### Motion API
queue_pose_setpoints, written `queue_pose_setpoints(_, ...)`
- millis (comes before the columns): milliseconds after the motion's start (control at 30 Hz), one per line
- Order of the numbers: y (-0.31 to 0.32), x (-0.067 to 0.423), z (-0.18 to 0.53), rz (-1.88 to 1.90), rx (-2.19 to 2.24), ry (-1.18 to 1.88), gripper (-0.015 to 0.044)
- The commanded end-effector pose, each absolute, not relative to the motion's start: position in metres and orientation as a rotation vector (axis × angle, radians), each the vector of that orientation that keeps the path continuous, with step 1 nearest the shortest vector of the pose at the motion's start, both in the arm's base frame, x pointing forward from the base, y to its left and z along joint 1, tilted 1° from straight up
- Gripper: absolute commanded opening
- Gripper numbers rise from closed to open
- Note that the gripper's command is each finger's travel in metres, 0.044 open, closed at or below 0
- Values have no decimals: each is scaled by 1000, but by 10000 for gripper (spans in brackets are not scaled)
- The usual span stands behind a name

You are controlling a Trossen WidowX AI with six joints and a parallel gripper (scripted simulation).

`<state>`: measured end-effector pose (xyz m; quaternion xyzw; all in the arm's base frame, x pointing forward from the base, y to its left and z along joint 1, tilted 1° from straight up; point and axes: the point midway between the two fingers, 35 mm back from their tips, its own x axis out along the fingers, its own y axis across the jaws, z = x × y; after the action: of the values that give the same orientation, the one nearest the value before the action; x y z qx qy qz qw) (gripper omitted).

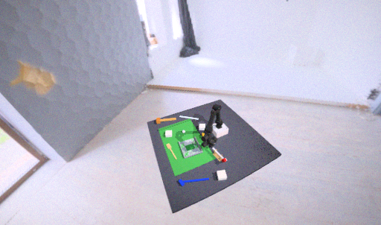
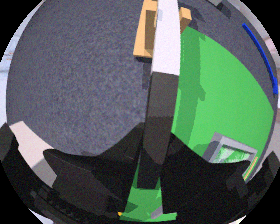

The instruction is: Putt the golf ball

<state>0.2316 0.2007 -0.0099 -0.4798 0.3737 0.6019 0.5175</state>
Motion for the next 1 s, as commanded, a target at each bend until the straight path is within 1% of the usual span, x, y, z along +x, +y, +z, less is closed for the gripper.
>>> queue_pose_setpoints(0, 201, 233, -4, 1445, -1152, 896, 0)
queue_pose_setpoints(467, 200, 228, 89, 1444, -1151, 895, 0)
queue_pose_setpoints(600, 198, 233, 82, 1427, -1152, 897, 0)
queue_pose_setpoints(967, 149, 268, 84, 1229, -1014, 1031, 0)
